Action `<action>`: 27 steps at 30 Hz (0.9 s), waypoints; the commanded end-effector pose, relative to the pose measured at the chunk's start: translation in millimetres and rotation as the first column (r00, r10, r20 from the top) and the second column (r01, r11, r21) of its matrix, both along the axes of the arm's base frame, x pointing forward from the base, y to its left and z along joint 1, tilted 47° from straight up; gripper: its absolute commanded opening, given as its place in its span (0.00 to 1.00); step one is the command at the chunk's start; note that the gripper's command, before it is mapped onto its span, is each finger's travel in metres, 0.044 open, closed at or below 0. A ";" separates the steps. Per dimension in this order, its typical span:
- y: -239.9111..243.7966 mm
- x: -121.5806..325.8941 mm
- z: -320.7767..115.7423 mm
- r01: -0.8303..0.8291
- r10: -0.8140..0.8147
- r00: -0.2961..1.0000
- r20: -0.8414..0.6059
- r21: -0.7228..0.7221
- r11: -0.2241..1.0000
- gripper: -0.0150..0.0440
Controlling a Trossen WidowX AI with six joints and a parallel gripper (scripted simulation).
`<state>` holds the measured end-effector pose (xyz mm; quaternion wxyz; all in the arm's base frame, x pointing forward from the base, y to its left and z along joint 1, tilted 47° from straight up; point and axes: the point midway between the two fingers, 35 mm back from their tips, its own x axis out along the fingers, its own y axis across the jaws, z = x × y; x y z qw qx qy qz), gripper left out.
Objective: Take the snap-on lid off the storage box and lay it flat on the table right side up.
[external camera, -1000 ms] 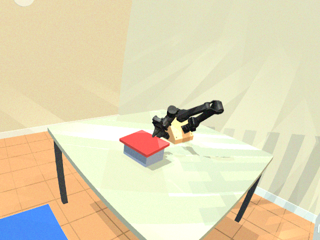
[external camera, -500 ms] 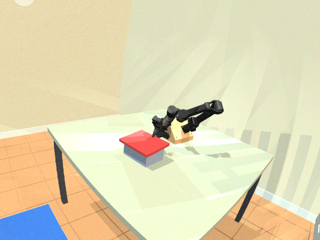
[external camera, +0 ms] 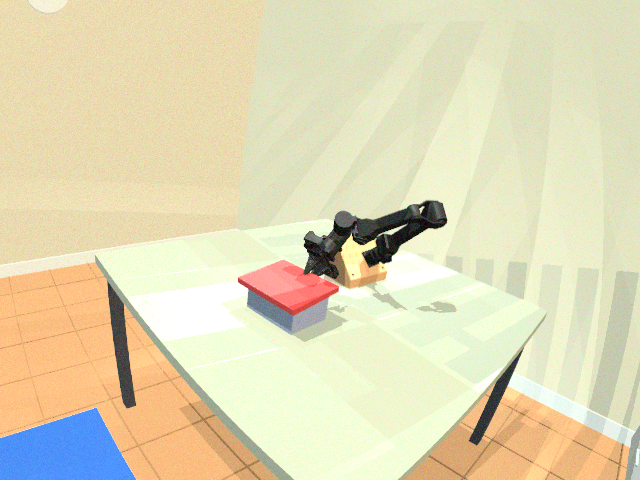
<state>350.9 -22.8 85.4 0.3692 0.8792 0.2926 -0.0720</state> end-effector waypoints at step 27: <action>-6.1 1.4 6.2 0.003 -0.003 1.000 -0.003 0.001 1.000 0.25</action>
